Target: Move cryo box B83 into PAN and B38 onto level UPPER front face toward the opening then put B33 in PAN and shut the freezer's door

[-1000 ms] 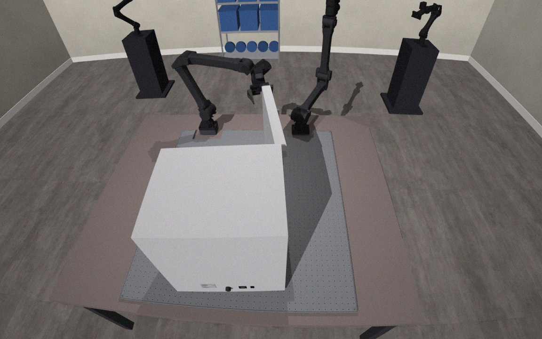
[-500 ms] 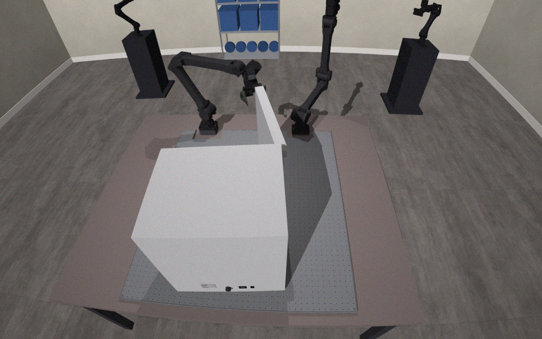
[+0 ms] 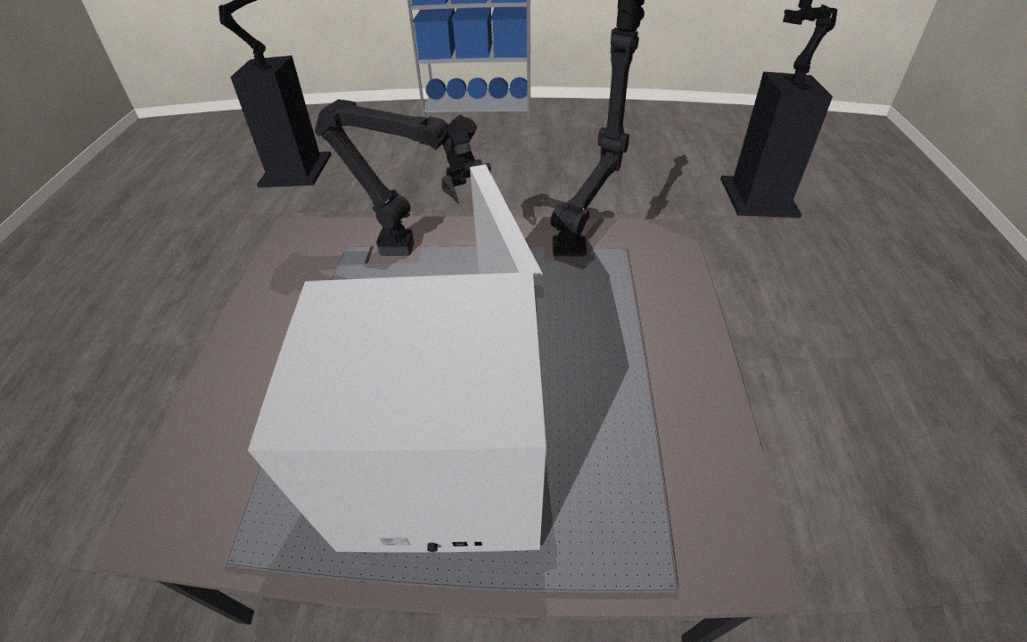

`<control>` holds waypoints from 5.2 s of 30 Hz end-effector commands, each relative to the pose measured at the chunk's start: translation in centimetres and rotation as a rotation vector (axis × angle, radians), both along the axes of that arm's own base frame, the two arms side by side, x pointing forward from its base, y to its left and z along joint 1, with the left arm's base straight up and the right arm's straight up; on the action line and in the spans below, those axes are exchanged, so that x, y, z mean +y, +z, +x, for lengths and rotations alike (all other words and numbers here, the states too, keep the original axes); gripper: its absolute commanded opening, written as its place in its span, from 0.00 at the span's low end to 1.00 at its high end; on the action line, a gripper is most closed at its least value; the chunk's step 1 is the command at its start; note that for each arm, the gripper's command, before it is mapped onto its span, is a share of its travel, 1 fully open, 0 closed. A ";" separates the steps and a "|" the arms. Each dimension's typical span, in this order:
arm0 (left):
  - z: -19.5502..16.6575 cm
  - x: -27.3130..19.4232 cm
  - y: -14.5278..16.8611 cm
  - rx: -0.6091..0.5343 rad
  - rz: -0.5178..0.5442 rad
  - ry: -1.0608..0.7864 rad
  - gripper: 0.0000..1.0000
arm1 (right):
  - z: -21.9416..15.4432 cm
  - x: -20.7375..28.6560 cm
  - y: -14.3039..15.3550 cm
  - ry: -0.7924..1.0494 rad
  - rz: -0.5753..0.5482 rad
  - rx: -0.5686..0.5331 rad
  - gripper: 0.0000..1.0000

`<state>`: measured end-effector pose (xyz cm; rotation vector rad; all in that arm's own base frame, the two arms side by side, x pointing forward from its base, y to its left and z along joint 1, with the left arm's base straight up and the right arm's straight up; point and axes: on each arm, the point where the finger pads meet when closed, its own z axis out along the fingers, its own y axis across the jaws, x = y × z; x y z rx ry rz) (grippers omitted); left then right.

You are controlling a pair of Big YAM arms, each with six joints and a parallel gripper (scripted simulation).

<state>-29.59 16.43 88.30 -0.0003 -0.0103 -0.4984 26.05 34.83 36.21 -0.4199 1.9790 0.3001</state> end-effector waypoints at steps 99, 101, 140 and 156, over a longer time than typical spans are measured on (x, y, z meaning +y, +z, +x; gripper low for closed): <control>1.2 -0.6 0.1 0.033 0.016 -0.012 0.00 | 15.9 -19.1 2.9 0.524 -0.030 -0.072 1.00; 1.2 -0.6 0.1 0.033 0.016 -0.012 0.00 | 16.3 -19.4 2.9 0.527 -0.031 -0.071 1.00; 1.2 -0.6 0.1 0.033 0.016 -0.012 0.00 | 17.5 -20.3 2.8 0.542 -0.033 -0.071 1.00; 1.2 -0.6 0.1 0.033 0.016 -0.012 0.00 | 17.8 -20.6 2.8 0.550 -0.033 -0.071 1.00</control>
